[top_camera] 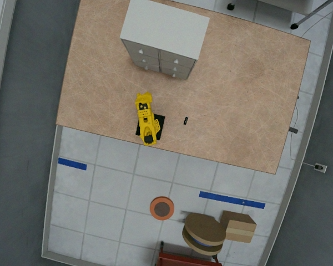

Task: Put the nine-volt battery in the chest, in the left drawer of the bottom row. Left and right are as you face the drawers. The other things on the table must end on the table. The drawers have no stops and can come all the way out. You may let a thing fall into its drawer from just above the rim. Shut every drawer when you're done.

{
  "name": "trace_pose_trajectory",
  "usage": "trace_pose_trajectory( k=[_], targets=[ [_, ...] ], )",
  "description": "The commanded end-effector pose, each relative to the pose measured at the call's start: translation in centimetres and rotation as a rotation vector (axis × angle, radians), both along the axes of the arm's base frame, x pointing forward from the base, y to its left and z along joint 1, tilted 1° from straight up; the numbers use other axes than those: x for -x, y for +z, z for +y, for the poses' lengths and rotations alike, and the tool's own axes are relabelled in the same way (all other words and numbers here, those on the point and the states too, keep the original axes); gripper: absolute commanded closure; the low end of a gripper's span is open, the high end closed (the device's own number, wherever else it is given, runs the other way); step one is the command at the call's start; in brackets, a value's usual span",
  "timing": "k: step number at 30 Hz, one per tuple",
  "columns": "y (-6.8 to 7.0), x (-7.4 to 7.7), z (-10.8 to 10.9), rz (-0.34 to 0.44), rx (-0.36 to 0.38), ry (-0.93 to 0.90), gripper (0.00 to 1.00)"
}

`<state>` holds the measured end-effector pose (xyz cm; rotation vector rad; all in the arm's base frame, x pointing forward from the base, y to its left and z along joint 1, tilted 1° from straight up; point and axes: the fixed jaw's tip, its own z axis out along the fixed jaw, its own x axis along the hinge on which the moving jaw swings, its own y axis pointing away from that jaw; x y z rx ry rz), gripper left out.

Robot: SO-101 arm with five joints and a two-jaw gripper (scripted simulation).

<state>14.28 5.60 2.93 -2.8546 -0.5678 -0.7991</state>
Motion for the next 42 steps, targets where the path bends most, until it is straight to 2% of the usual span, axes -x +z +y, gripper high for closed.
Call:
trace_pose_trajectory(
  k=[1,20,35,37,42],
  targets=[
    [-0.39,0.38,-0.03,0.02,0.001,-0.003,0.79],
    [-0.39,0.38,-0.03,0.02,0.001,-0.003,0.79],
    [-0.53,0.55,-0.25,0.097,-0.171,-0.33,0.79],
    [-0.53,0.55,-0.25,0.097,-0.171,-0.33,0.79],
    [-0.57,0.61,-0.3,0.123,-0.229,-0.439,0.79]
  ],
)
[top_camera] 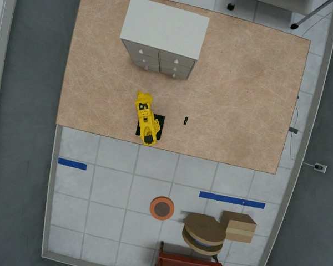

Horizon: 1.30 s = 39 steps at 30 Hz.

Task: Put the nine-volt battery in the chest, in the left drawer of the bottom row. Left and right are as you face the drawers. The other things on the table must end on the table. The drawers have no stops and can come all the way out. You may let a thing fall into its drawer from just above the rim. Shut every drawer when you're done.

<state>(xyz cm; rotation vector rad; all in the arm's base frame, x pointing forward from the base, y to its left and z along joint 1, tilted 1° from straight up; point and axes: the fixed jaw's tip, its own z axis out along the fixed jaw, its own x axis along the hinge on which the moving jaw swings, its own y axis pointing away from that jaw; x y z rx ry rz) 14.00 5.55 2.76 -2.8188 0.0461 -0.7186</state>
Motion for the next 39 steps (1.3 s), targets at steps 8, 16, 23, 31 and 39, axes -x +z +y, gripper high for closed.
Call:
trace_pose_trajectory(
  k=[8,16,23,31,39],
  targets=[
    [-0.47,0.43,-0.3,0.074,-0.121,-0.248,0.79],
    [-0.51,0.5,-0.32,0.104,-0.191,-0.379,0.79],
    [-0.55,0.57,-0.33,0.139,-0.272,-0.531,0.79],
    [-0.57,0.62,-0.32,0.168,-0.342,-0.662,0.79],
    [-0.59,0.68,-0.29,0.206,-0.435,-0.836,0.79]
  ],
)
